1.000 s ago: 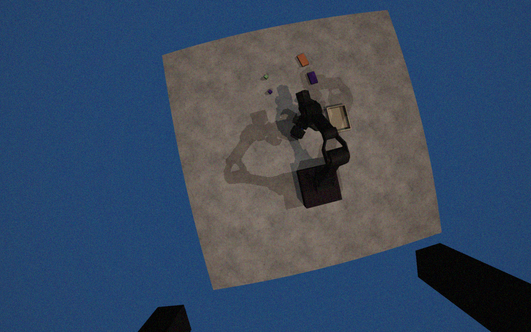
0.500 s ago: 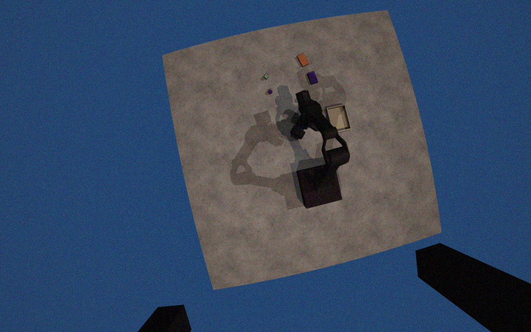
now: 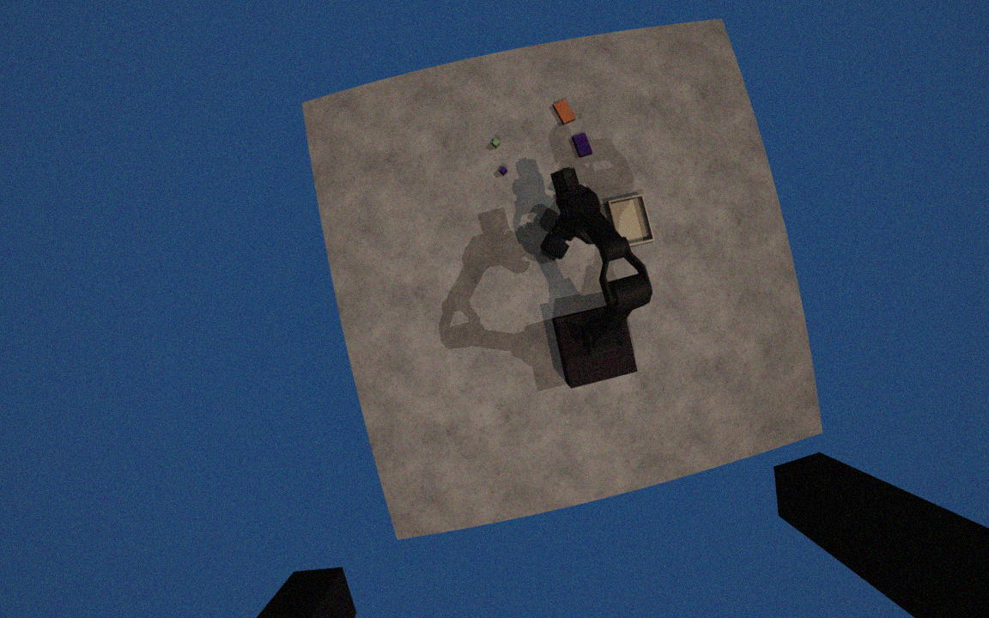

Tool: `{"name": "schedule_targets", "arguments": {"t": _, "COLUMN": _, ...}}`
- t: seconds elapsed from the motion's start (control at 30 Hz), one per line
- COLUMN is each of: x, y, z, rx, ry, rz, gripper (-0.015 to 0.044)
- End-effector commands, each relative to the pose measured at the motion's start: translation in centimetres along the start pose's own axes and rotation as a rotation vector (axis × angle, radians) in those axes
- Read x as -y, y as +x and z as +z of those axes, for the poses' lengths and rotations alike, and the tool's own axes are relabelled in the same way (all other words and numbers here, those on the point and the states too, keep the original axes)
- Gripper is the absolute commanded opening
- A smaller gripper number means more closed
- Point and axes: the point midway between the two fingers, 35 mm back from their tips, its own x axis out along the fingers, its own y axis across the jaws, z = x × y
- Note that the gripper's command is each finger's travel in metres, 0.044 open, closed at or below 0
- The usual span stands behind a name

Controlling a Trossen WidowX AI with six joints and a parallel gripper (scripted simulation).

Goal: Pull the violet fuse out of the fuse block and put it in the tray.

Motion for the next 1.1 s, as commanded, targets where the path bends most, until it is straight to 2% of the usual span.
{"name": "schedule_targets", "arguments": {"t": 0.0, "x": 0.0, "y": -0.3, "z": 0.0, "rx": 0.000, "ry": 0.000, "rz": 0.001, "gripper": 0.0000}}
{"name": "schedule_targets", "arguments": {"t": 1.07, "x": -0.1, "y": -1.8, "z": -0.1, "rx": 0.001, "ry": -0.001, "rz": 0.003, "gripper": 0.0000}}
